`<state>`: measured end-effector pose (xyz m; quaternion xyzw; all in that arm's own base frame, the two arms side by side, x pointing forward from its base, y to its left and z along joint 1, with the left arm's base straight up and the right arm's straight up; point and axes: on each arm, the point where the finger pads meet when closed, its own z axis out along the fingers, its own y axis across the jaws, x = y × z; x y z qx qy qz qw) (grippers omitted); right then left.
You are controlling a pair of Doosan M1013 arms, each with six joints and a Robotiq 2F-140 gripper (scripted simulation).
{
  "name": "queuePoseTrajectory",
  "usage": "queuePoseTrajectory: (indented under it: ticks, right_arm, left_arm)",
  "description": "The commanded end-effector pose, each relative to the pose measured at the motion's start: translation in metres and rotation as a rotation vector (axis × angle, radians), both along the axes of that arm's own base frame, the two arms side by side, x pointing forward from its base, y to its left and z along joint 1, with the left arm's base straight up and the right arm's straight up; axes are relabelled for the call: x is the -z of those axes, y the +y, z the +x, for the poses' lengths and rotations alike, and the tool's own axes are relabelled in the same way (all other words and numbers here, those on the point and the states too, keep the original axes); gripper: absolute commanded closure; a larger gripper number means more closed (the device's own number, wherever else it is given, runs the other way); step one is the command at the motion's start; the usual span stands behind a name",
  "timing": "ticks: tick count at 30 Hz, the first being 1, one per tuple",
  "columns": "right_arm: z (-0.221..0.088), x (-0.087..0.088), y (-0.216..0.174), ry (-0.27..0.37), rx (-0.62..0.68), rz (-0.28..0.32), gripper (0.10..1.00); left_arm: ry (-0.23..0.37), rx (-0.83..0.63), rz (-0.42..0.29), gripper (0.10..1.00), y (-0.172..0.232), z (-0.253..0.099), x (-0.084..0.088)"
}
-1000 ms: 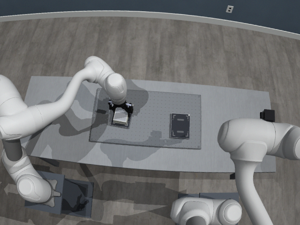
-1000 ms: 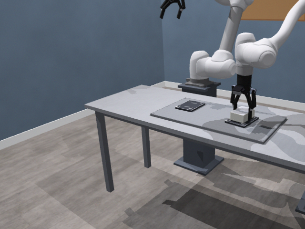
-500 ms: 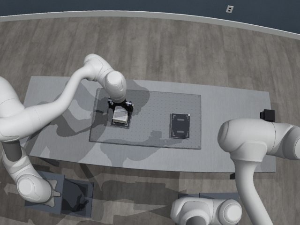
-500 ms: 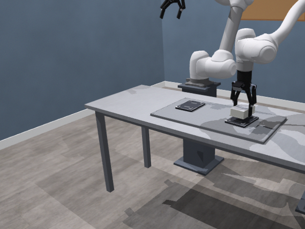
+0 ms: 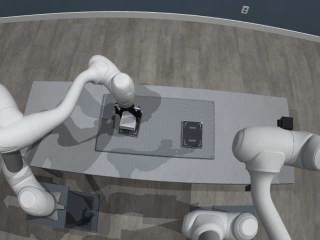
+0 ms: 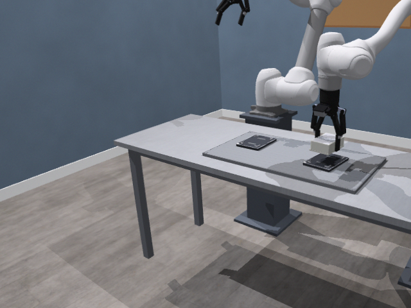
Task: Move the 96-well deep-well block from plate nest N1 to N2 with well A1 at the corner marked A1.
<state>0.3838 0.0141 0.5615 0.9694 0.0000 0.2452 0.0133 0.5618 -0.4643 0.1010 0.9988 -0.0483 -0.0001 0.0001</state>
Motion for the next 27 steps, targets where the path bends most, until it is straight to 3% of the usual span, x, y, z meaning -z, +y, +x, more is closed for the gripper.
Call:
queuePoseTrajectory:
  ticks: [1, 12, 27]
  right_arm:
    - [0.0, 0.0, 0.0, -0.001, 0.0, 0.0, 0.098]
    - [0.0, 0.0, 0.0, -0.001, 0.0, 0.0, 0.098]
    - [0.0, 0.0, 0.0, -0.001, 0.0, 0.0, 0.098]
  left_arm:
    - [-0.001, 0.0, -0.001, 0.493, 0.0, 0.0, -0.007]
    - [-0.001, 0.0, -0.001, 0.493, 0.0, 0.0, -0.021]
    - [-0.001, 0.0, -0.001, 0.493, 0.0, 0.0, -0.021]
